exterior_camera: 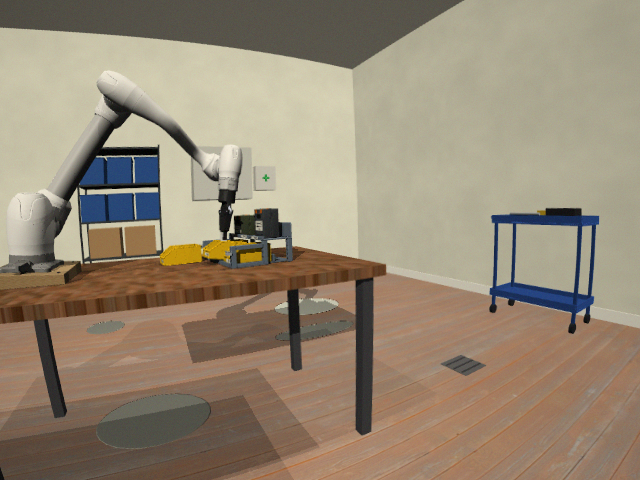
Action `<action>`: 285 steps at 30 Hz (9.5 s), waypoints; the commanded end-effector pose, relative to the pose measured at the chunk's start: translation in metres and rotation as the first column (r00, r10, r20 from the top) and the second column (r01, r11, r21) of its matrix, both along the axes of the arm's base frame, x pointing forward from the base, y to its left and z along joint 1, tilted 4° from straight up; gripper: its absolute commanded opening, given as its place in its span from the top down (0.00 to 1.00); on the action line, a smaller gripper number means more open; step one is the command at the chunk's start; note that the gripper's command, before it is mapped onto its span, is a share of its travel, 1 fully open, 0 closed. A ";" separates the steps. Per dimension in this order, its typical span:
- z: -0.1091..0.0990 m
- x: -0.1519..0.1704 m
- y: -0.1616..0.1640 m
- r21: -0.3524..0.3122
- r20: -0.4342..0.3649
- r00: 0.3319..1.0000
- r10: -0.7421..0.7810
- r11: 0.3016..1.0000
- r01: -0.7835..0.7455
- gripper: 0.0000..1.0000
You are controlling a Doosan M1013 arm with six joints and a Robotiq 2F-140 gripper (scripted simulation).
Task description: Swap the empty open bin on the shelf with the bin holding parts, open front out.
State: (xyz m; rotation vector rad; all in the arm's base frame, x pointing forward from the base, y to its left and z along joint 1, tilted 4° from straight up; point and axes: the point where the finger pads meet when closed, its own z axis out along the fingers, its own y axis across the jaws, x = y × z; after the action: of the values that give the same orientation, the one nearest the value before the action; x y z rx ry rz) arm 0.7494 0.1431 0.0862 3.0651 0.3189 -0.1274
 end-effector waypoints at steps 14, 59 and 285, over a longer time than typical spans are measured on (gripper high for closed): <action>0.001 0.001 0.000 0.005 -0.003 1.000 -0.002 1.000 0.002 0.90; 0.000 -0.003 0.000 0.013 0.022 1.000 -0.001 1.000 0.001 0.90; 0.095 -0.012 0.002 0.010 0.030 1.000 0.000 1.000 0.000 0.85</action>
State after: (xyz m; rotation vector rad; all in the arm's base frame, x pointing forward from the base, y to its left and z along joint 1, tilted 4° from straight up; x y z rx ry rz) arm 0.7357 0.1424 0.1750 3.0714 0.3135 -0.0865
